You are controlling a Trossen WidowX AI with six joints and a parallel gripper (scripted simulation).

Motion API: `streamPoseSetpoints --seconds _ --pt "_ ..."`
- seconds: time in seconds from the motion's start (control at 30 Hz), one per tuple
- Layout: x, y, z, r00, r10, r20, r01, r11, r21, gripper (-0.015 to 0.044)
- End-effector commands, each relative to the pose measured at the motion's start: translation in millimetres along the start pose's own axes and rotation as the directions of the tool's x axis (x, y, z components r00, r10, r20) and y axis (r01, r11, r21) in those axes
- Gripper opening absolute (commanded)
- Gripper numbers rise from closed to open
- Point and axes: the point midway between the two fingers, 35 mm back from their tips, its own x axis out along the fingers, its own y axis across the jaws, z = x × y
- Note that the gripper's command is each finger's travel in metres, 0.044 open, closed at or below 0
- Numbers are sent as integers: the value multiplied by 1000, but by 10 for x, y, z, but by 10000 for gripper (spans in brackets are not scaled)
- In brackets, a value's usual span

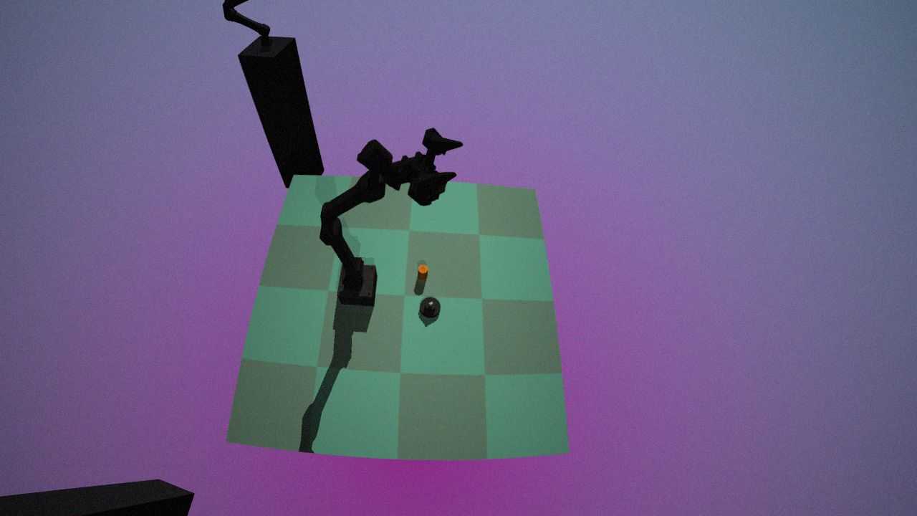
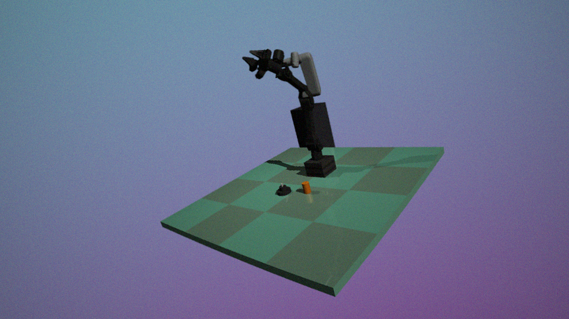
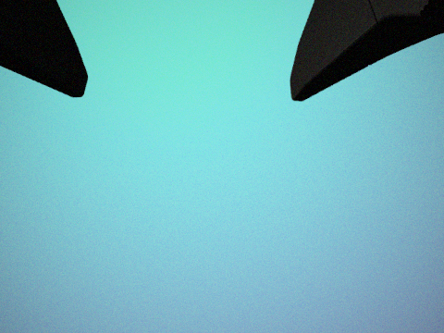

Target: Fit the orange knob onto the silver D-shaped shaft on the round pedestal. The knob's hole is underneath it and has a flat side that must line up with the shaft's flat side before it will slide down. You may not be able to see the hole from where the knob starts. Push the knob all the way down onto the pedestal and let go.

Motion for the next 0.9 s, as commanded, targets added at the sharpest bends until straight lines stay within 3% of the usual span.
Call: streamPoseSetpoints --seconds 0.0,0.07,0.17,0.43,0.63,0.87 --pt "0 0 0 1000 0 0 0 1000 0 426" --pt "14 -21 115 999 -7 31 5 999 53 440" --pt "42 -109 607 986 -33 164 -13 961 276 440" --pt "-85 -276 1657 895 -80 440 -250 727 640 440" --pt "-294 -360 2292 795 -98 599 -484 494 722 440" --pt "-641 -432 2944 652 -106 751 -718 231 656 440"
